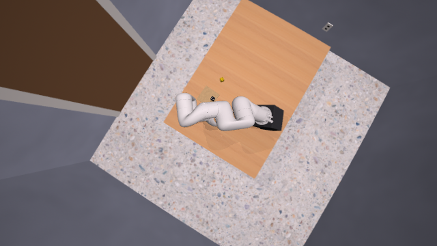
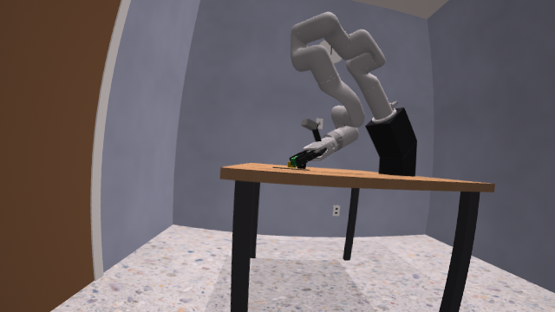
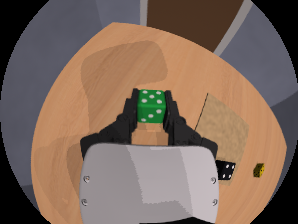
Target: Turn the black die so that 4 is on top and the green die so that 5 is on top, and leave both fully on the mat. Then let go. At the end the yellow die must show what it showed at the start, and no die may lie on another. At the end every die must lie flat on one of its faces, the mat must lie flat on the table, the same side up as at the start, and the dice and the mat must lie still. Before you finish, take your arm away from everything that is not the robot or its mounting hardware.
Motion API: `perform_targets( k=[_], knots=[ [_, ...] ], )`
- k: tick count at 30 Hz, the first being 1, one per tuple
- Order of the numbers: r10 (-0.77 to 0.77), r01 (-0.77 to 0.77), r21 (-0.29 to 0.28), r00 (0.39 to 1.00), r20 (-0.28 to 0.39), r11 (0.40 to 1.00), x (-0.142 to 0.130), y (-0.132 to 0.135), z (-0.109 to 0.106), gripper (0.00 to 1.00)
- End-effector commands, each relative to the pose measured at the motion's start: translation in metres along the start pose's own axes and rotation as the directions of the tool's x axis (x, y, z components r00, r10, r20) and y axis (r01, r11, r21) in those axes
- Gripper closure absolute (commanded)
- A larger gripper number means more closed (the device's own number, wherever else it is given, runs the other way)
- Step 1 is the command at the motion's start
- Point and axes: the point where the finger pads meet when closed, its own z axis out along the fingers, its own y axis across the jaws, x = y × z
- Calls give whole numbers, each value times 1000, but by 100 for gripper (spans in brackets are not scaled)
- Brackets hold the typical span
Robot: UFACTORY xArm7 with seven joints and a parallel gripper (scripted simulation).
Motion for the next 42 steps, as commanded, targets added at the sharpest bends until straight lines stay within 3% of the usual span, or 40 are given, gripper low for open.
perform_targets(
  k=[1, 42],
  knots=[
    [0, 0, 0, 1000, 0, 1000, 0, 0, 0, 73],
    [0, 0, 0, 1000, 0, 1000, -10, 0, 5, 73]
  ],
)
